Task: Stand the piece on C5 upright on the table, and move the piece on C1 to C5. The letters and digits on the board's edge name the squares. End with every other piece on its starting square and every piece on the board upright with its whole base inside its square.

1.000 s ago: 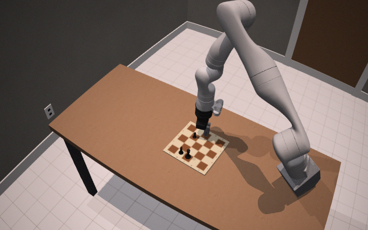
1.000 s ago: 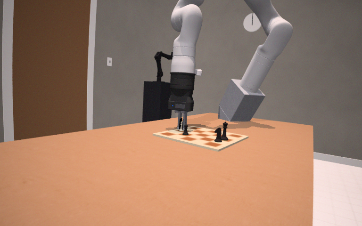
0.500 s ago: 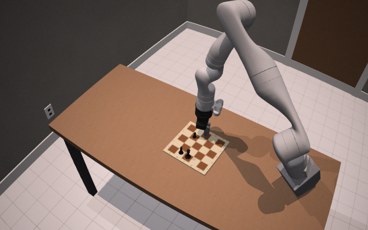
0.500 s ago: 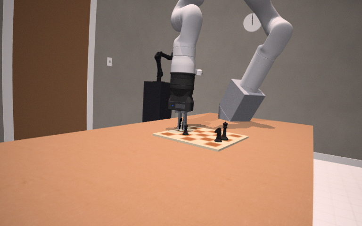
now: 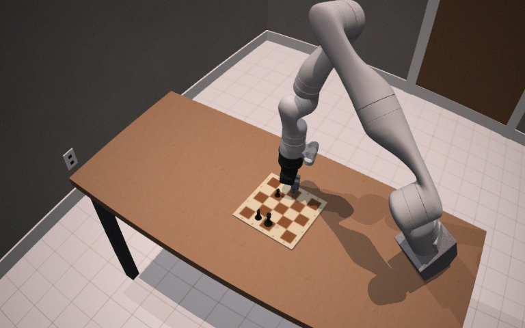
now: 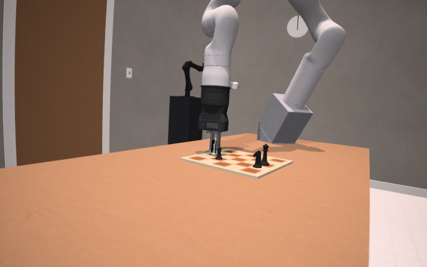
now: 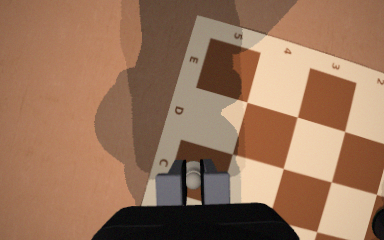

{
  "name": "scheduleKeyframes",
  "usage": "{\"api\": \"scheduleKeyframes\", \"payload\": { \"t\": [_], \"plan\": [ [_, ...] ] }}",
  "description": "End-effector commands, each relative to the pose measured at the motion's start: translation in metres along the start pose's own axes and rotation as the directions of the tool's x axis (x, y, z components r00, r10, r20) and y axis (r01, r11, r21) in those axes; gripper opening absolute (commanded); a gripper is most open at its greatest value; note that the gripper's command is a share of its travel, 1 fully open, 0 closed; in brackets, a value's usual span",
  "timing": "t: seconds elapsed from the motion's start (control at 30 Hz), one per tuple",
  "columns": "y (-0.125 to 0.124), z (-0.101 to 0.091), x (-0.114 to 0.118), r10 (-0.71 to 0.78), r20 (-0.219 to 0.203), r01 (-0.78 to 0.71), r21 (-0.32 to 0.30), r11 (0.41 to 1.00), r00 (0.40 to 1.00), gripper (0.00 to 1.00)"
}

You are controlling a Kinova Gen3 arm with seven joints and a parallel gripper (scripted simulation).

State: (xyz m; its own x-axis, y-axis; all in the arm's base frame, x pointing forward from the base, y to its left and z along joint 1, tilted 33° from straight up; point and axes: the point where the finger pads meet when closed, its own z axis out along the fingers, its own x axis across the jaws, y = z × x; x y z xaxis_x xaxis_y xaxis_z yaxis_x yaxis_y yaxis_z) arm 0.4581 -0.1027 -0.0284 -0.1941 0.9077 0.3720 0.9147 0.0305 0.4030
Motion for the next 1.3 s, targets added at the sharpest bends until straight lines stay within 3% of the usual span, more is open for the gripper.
{"api": "scheduleKeyframes", "payload": {
  "t": [0.0,0.2,0.5,0.63,1.13,1.27],
  "plan": [
    [0.000,-0.002,-0.001,0.000,0.001,0.000,-0.001,1.000,1.000,0.00],
    [0.000,-0.015,-0.001,0.000,0.001,0.000,-0.001,1.000,1.000,0.00],
    [0.000,-0.077,0.000,0.000,0.001,0.000,-0.001,1.000,1.000,0.00],
    [0.000,-0.095,0.000,0.000,0.001,0.000,-0.001,1.000,1.000,0.00],
    [0.000,-0.100,0.000,0.001,0.001,-0.001,-0.001,1.000,1.000,0.00],
    [-0.004,-0.099,0.015,0.016,-0.001,-0.016,-0.004,1.000,1.000,0.00]
  ]
}}
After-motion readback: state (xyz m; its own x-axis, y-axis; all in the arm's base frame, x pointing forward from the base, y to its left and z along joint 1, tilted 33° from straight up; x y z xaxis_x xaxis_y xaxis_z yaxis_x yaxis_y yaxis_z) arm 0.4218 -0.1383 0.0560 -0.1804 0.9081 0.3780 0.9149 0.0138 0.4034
